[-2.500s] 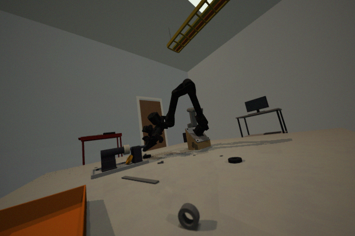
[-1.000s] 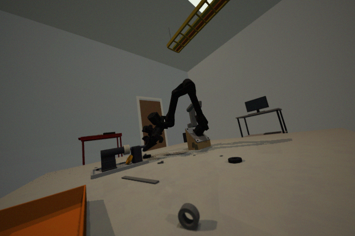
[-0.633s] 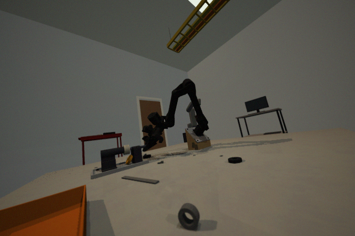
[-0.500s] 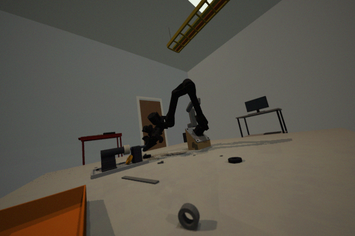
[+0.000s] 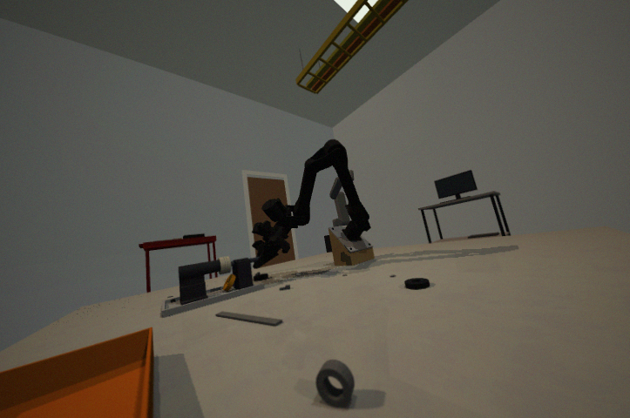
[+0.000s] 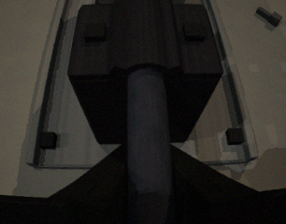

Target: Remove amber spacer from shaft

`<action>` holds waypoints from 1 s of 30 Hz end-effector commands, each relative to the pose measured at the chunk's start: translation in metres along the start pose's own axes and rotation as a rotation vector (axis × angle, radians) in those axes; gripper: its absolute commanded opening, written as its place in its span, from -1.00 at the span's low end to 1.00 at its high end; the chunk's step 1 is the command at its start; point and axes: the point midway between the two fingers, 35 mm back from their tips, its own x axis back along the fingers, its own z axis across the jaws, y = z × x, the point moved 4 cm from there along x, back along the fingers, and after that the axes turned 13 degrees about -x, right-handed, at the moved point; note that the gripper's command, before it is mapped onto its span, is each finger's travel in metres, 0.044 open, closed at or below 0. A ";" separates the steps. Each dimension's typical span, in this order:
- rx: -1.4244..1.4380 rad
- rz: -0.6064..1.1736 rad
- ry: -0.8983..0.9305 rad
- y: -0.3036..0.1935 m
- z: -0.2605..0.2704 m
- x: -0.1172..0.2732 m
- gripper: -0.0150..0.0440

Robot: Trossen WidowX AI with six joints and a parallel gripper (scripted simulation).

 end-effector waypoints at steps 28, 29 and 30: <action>0.007 -0.004 0.001 0.003 0.001 -0.002 -0.49; 0.007 -0.004 0.001 0.003 0.001 -0.002 -0.49; 0.007 -0.004 0.001 0.004 0.001 -0.002 -0.49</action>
